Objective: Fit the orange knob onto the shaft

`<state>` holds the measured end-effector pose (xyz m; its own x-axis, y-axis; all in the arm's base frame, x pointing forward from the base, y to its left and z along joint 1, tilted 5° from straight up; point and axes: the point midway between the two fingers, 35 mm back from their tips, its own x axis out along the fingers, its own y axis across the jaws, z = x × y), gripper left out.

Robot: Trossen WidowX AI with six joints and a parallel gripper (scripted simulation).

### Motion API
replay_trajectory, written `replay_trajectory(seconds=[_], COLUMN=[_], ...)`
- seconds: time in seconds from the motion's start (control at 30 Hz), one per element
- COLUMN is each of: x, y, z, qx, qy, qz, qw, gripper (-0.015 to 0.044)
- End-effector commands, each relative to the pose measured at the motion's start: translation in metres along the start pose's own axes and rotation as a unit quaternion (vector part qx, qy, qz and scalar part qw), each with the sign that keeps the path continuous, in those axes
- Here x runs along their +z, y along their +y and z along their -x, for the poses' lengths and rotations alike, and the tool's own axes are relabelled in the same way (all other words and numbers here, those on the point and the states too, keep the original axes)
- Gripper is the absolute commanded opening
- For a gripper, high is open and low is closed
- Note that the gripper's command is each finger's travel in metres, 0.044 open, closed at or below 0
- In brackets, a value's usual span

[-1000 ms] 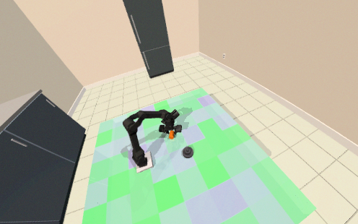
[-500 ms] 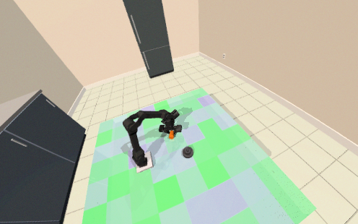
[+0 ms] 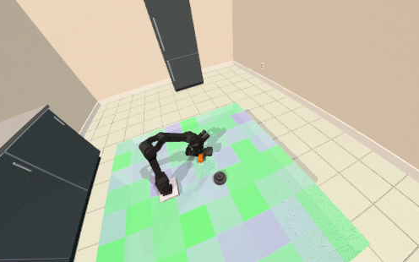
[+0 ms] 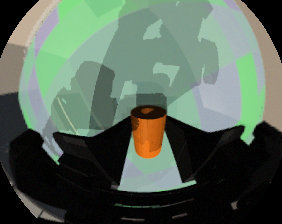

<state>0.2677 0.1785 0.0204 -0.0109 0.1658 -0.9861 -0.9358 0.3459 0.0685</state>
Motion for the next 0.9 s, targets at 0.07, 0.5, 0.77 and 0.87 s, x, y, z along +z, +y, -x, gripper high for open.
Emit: replay_trajectory(seconds=[0.07,0.5,0.77,0.87], x=[-0.006,-0.017,-0.025,-0.028], y=[0.0,0.0,0.0,0.0], z=[0.005,0.012,0.015,0.015], qx=[-0.001,-0.001,-0.001,-0.001], qy=[-0.053,-0.155,-0.215,-0.238], qz=[0.002,0.002,0.002,0.002], qw=[0.999,0.988,0.977,0.971], gripper=[0.0179,0.0179,0.0179,0.0179])
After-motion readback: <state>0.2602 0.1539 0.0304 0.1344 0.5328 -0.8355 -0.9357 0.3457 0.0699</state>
